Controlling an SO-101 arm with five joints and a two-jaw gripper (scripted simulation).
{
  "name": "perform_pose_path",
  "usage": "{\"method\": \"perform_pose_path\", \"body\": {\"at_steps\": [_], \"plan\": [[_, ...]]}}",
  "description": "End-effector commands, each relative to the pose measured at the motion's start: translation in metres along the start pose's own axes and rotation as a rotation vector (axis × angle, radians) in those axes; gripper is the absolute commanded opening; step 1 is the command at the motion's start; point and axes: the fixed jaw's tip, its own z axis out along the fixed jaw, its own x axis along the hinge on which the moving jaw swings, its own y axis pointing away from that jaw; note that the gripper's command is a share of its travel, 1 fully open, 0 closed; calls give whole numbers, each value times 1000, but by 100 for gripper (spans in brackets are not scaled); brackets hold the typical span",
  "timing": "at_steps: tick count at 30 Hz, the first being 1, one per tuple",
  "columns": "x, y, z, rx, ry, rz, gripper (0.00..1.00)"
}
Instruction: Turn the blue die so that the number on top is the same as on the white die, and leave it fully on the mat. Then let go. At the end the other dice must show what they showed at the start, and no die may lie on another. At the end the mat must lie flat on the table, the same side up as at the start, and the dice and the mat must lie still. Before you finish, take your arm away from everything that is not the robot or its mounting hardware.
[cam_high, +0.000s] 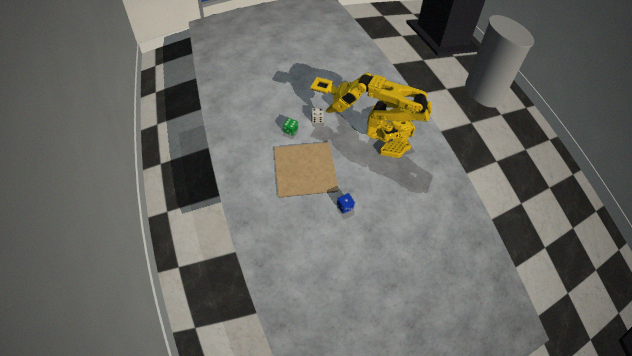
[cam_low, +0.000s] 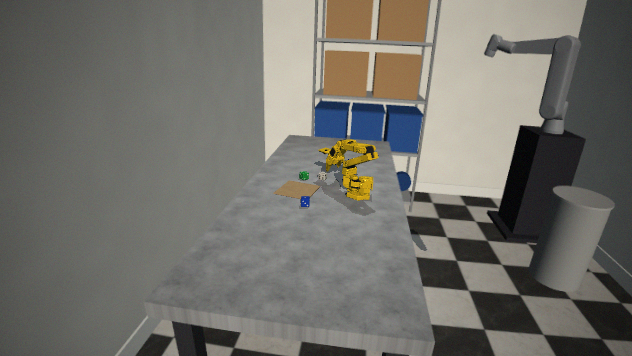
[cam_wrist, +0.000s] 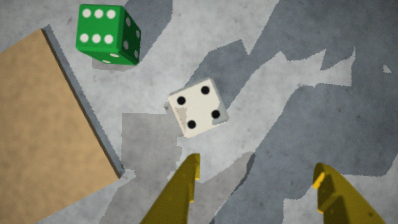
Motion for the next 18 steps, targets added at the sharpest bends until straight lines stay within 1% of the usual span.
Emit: {"method": "perform_pose_path", "body": {"at_steps": [1, 6, 11, 13, 18], "plan": [[-16, -1, -8, 4, -73, -7, 35], [-17, 7, -8, -20, -75, -44, 35], [-18, 24, -9, -74, -80, -126, 35], [-18, 24, -9, -74, -80, -126, 35], [-17, 50, -11, -158, -87, -254, 35]]}}
